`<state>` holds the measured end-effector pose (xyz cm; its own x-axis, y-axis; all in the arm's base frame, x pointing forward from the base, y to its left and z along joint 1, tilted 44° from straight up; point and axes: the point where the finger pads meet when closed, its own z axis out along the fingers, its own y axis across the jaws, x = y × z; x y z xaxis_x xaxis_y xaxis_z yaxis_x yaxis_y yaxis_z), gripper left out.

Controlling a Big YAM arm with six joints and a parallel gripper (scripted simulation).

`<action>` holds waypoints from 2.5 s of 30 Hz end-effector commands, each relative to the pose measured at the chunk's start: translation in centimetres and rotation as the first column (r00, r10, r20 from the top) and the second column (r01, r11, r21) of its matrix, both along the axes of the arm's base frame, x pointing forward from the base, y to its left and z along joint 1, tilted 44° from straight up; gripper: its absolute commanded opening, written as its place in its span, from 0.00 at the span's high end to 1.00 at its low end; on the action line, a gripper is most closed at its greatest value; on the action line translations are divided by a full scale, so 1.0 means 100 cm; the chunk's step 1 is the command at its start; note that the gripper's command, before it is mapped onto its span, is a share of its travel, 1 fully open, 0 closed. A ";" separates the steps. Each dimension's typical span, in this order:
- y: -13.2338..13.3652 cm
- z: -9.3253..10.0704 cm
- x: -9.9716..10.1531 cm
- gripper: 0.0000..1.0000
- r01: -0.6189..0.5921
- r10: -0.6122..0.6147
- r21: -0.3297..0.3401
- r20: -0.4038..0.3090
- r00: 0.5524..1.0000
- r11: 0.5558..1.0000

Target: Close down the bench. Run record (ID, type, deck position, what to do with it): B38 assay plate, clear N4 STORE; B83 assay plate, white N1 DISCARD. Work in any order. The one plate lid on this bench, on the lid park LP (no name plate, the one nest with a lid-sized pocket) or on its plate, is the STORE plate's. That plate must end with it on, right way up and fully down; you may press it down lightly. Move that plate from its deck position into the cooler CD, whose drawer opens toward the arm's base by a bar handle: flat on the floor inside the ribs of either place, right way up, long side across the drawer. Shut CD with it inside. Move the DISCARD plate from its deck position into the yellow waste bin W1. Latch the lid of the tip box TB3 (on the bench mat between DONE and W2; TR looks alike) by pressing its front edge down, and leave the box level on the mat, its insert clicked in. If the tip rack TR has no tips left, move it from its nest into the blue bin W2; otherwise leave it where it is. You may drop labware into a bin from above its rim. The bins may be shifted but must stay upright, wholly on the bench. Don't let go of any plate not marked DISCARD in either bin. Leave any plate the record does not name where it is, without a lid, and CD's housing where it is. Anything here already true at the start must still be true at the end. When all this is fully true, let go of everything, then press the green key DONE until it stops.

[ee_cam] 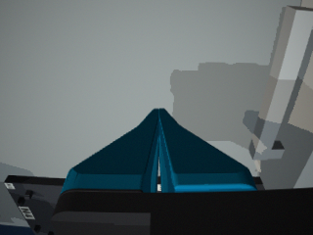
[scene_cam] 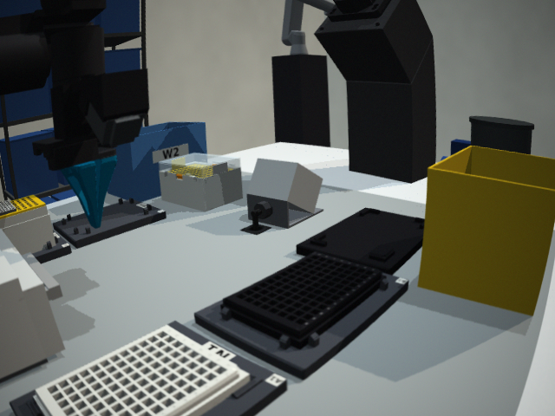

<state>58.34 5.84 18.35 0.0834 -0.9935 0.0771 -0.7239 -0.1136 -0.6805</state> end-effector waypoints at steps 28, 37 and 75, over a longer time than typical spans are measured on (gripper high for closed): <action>0.006 0.045 -0.029 1.00 -0.002 0.001 0.010 0.031 1.000 1.000; 0.006 0.058 -0.035 1.00 -0.002 0.001 0.012 0.040 0.999 1.000; 0.005 0.058 -0.046 1.00 0.001 -0.001 0.007 0.012 1.000 1.000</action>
<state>53.44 5.84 24.16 0.0821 -0.9937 0.0765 -0.7148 -0.1122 -0.6902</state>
